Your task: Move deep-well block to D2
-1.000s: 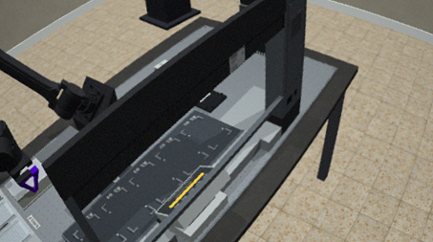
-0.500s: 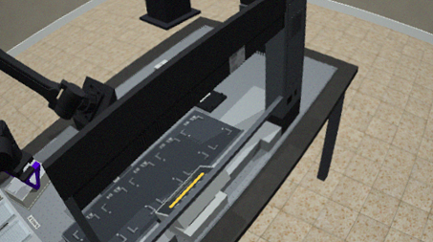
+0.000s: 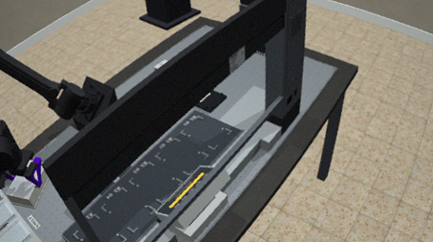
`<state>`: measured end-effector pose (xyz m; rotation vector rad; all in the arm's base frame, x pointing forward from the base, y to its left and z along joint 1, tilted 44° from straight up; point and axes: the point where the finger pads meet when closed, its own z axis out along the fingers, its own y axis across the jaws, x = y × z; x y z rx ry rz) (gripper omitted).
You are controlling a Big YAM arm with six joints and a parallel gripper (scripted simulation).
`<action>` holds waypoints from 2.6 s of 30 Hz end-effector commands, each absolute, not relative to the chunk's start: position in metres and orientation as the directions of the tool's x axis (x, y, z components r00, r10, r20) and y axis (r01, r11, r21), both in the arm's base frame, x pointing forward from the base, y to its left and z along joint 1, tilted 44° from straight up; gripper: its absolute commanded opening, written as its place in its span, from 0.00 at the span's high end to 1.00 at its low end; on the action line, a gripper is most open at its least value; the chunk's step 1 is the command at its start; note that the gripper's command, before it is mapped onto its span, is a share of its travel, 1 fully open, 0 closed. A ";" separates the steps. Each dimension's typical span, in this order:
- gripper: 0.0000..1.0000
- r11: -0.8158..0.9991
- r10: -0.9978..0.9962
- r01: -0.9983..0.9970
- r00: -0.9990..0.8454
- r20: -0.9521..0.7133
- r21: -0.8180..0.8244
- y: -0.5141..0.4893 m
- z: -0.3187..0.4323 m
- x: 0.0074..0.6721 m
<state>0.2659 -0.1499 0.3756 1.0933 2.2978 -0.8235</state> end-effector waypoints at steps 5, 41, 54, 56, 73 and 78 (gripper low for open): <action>1.00 0.600 0.416 0.691 -0.700 -0.581 -0.403 -0.146 0.387 0.266; 1.00 0.731 -0.013 0.153 -0.971 -0.237 -0.665 -0.145 0.387 0.266; 1.00 0.711 -0.172 -0.063 -0.981 -0.086 -0.701 -0.145 0.387 0.266; 1.00 0.703 -0.200 -0.102 -0.978 -0.058 -0.704 -0.145 0.387 0.266; 1.00 0.701 -0.205 -0.119 -0.978 -0.039 -0.703 -0.137 0.375 0.260; 1.00 0.701 -0.206 -0.126 -0.978 -0.030 -0.702 -0.120 0.355 0.259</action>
